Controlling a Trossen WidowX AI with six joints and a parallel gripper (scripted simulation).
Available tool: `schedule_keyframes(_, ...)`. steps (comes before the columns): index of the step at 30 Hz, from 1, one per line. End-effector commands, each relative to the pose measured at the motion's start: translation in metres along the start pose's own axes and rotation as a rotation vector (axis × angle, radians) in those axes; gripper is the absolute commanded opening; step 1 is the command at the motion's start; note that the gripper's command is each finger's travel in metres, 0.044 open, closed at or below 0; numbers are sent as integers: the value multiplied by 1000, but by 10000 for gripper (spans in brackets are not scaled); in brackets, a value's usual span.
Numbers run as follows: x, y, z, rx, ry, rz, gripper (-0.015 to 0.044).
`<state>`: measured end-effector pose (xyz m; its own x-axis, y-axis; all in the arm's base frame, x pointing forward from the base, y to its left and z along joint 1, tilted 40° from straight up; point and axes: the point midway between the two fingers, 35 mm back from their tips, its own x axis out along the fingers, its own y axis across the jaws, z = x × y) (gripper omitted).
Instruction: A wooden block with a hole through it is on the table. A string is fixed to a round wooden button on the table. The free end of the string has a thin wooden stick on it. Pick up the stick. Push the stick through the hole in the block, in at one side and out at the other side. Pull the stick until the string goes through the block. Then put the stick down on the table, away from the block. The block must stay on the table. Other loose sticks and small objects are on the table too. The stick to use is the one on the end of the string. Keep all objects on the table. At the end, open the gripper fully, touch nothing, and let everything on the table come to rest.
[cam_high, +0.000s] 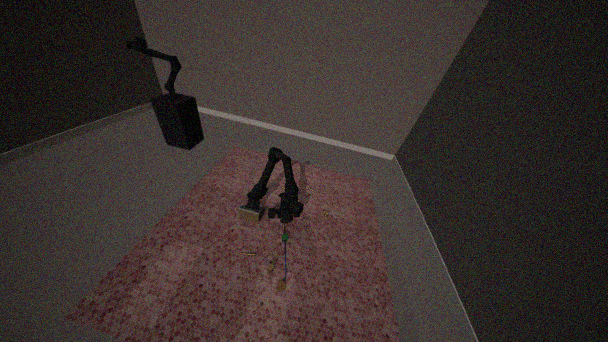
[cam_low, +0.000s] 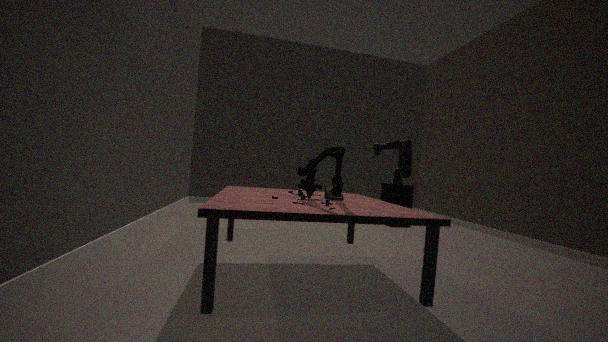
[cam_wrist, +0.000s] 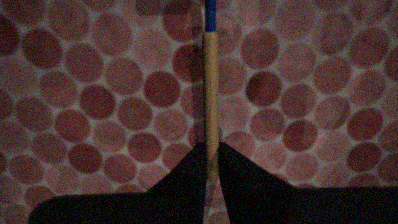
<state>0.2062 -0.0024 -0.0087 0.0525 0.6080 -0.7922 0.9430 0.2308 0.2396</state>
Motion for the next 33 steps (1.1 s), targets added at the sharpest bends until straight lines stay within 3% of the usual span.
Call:
schedule_keyframes(1, 2, 1, -3, -1, 13, 4, 0)
schedule_keyframes(22, 2, 1, -3, -1, 13, 4, 0)
schedule_keyframes(30, -10, 1, 2, 2, -3, -2, 210)
schedule_keyframes(33, -56, -1, 6, 9, -6, -10, 210)
